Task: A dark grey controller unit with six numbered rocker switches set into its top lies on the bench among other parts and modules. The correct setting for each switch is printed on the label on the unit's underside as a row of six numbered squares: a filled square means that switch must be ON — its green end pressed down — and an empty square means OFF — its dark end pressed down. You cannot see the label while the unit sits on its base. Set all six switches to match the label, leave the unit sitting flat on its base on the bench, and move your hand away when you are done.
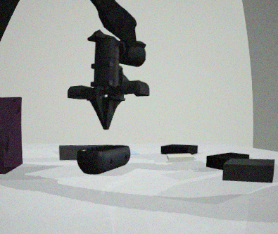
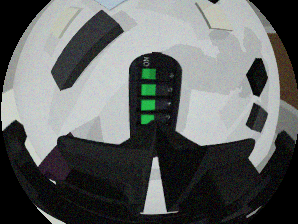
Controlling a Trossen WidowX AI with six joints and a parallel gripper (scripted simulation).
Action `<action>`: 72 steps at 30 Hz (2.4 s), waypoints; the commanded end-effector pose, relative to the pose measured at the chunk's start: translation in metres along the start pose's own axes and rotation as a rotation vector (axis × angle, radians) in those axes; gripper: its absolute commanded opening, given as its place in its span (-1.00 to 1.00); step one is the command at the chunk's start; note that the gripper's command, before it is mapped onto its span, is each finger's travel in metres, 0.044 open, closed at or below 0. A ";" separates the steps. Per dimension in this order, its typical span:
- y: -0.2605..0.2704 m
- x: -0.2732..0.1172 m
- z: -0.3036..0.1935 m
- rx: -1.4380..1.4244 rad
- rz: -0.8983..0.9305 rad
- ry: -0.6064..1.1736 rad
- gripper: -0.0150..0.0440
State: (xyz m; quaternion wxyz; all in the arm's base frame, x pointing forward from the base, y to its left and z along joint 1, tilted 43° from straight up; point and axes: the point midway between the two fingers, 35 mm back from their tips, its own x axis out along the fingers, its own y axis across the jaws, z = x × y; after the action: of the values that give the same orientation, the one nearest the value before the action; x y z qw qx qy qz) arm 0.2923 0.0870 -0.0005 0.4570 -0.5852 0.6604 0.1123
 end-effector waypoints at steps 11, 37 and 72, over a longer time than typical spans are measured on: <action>0.000 0.000 -0.006 -0.007 -0.004 0.003 -0.49; 0.051 0.033 -0.008 -0.008 -0.212 -0.002 -0.49; 0.050 0.078 -0.006 -0.009 -0.213 0.003 -0.49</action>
State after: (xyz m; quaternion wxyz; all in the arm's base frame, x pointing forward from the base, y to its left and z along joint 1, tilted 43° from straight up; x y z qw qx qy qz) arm 0.2527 0.0463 -0.0736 0.4663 -0.6513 0.5950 0.0658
